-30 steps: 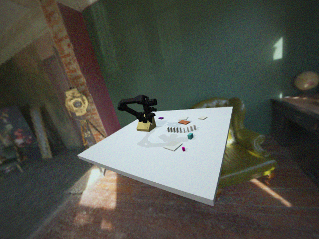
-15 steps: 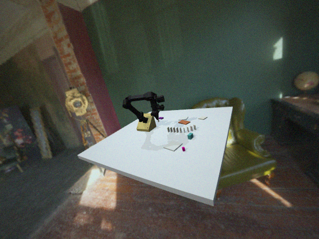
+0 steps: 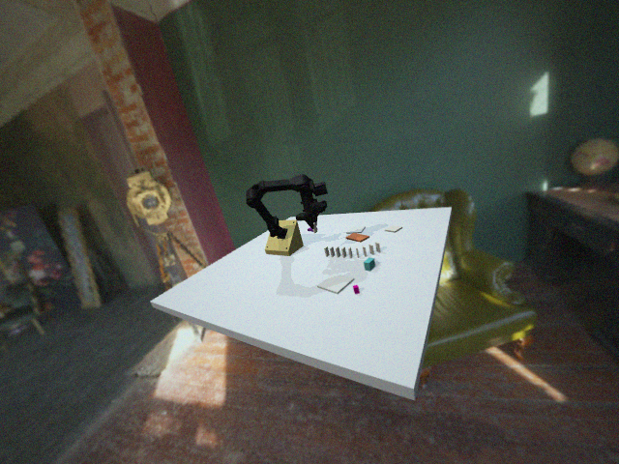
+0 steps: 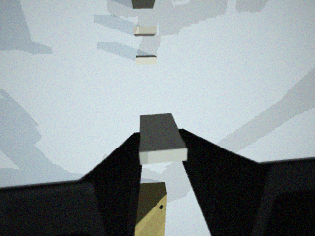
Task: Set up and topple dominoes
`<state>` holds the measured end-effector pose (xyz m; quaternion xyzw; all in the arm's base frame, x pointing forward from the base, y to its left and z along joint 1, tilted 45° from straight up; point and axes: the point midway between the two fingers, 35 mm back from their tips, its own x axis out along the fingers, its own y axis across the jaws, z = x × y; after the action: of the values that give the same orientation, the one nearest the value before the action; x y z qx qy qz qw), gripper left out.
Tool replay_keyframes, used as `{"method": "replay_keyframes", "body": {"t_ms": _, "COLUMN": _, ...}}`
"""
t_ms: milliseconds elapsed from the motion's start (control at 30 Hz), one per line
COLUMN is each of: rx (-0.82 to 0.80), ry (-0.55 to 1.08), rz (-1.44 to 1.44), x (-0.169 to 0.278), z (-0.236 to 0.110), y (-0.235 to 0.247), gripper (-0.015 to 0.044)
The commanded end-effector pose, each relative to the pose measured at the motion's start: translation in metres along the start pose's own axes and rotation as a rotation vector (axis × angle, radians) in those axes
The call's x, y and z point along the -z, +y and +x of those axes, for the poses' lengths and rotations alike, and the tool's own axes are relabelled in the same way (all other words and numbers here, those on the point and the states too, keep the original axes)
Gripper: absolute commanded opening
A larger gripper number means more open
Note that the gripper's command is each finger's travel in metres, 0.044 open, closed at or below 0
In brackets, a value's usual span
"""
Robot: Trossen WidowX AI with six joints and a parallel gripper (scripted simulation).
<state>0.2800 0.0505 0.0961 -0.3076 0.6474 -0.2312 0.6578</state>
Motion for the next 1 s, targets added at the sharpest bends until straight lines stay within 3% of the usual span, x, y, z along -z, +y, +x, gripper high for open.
{"method": "replay_keyframes", "body": {"t_ms": 0, "rx": -0.006, "ry": -0.002, "rz": 0.017, "x": -0.003, "z": 0.003, "y": 0.003, "gripper": 0.0107}}
{"method": "replay_keyframes", "body": {"t_ms": 767, "rx": -0.001, "ry": -0.003, "rz": 0.019, "x": -0.004, "z": 0.124, "y": 0.002, "gripper": 0.0107}}
{"method": "replay_keyframes", "body": {"t_ms": 967, "rx": 0.001, "ry": -0.003, "rz": 0.019, "x": -0.002, "z": 0.131, "y": 0.002, "gripper": 0.0107}}
